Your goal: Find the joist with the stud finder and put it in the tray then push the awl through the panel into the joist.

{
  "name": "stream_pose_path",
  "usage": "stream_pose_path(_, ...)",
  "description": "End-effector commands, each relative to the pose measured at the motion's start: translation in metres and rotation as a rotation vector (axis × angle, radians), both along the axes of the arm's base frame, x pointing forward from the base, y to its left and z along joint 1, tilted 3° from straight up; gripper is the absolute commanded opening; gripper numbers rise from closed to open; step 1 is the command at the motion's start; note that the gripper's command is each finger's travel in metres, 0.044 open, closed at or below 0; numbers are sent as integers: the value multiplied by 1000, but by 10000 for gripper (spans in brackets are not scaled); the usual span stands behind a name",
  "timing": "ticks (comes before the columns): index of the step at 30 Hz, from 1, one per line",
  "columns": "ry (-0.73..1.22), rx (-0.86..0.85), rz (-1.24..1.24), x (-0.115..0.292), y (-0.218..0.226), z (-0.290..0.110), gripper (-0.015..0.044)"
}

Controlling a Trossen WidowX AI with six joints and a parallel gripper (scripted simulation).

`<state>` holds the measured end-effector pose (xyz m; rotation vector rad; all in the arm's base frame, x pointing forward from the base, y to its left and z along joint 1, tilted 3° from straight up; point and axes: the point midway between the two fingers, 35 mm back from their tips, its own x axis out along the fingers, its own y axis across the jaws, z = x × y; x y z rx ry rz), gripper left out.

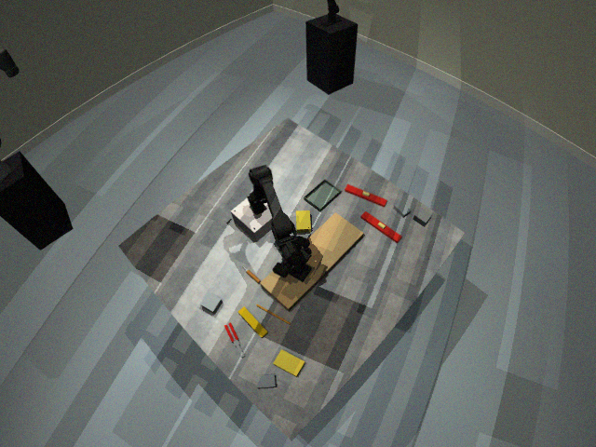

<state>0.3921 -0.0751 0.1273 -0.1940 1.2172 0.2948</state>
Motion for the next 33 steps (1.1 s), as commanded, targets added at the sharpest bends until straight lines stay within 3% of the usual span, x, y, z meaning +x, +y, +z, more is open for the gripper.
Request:
stream_pose_path(1,-5,-6,42,1,20,1,0)
stream_pose_path(17,-8,-17,298,-8,127,-4,0)
stream_pose_path(33,-14,-28,554,-45,226,-9,0)
